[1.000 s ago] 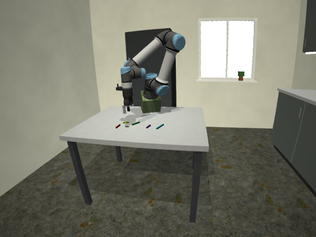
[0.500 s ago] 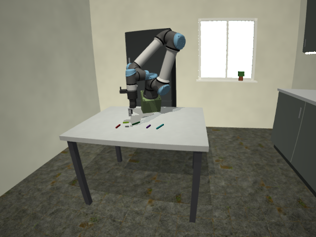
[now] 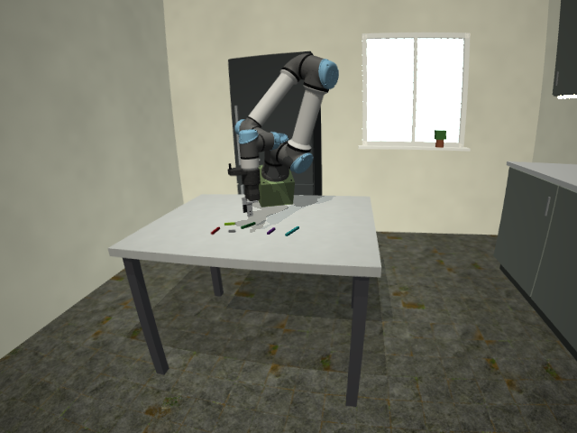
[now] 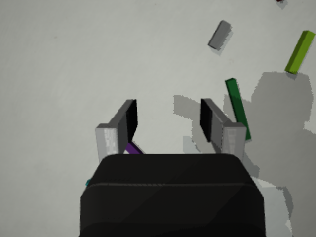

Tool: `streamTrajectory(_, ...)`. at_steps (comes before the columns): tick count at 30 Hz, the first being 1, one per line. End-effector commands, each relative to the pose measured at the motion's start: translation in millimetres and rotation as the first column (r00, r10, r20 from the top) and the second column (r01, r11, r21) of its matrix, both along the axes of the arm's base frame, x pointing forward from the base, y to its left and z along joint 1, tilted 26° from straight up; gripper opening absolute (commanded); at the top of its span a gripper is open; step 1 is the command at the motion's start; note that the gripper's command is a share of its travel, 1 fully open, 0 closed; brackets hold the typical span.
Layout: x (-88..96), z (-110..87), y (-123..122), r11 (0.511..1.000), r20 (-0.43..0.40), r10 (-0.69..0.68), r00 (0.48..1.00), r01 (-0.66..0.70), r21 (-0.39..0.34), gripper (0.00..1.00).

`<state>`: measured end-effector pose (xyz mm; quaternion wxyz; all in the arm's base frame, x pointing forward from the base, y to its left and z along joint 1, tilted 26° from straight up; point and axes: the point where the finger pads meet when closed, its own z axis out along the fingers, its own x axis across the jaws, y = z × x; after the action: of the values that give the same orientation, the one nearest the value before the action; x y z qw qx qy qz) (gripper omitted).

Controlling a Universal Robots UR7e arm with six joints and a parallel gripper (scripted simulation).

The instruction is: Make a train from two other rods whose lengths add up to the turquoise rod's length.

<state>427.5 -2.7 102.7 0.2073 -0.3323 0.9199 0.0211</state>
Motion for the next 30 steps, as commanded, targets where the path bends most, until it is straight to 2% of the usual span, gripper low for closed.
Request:
streamTrajectory(1,0.7,-2.4,15.1,0.988,0.031,0.146,0.989,-0.144,-0.059,1.0)
streamTrajectory(7,-1.0,-5.6,33.3,0.946,0.05,0.304,0.951,-0.296,-0.129,1.0)
streamTrajectory(14,-4.7,-9.3,55.3,0.861,0.059,0.483,0.874,-0.461,-0.215,1.0)
streamTrajectory(16,-4.7,-9.3,55.3,0.861,0.059,0.483,0.874,-0.461,-0.215,1.0)
streamTrajectory(24,-10.8,-13.1,78.6,0.731,0.05,0.652,0.757,-0.61,-0.305,1.0)
streamTrajectory(30,-14.1,-14.8,88.4,0.666,0.041,0.715,0.698,-0.663,-0.342,1.0)
